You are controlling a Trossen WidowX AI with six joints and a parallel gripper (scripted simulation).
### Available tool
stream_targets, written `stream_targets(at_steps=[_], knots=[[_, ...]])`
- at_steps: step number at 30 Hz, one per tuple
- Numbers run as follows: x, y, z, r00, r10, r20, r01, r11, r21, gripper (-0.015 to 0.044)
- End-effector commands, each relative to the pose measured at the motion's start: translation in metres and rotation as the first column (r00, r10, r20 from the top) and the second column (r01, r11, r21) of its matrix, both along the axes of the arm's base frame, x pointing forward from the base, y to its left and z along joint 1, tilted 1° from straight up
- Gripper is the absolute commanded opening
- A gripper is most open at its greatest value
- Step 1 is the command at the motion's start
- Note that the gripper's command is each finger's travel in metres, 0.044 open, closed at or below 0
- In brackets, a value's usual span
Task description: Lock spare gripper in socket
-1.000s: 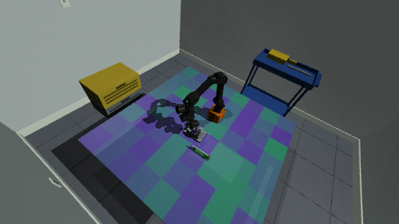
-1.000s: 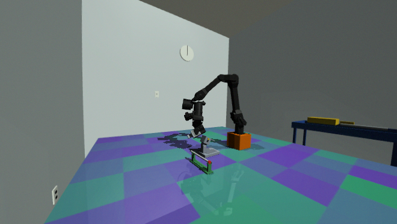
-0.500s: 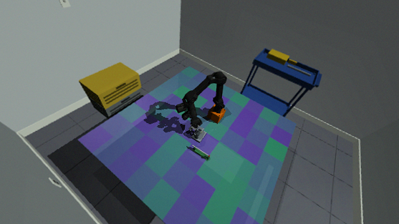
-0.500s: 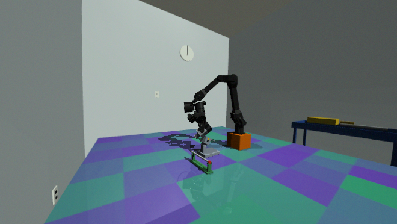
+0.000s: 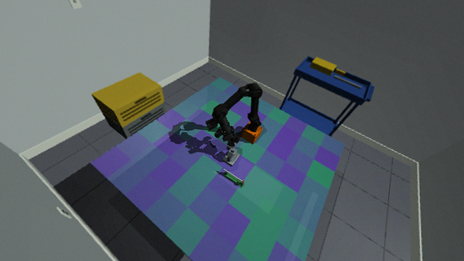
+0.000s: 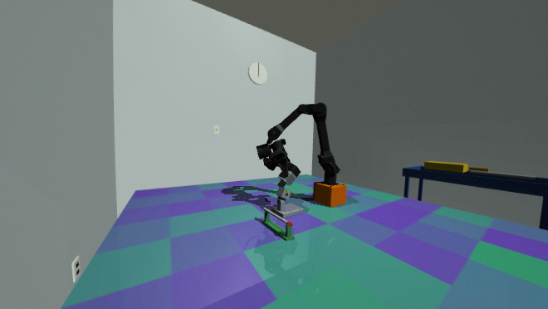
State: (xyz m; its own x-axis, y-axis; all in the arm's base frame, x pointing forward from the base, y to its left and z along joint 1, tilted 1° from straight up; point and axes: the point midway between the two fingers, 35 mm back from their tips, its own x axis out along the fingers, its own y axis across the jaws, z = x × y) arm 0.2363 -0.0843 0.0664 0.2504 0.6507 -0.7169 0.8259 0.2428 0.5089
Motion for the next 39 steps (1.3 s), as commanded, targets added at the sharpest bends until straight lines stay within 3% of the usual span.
stream_targets(at_steps=[1,15,39], knots=[[-0.003,0.006,0.007,0.999,-0.042,-0.019,0.044,0.996,0.080,0.0000],[-0.010,0.022,0.037,0.973,-0.187,-0.137,0.225,0.909,0.351,0.0000],[0.002,0.021,0.013,0.972,-0.192,-0.138,0.229,0.908,0.351,0.0000]])
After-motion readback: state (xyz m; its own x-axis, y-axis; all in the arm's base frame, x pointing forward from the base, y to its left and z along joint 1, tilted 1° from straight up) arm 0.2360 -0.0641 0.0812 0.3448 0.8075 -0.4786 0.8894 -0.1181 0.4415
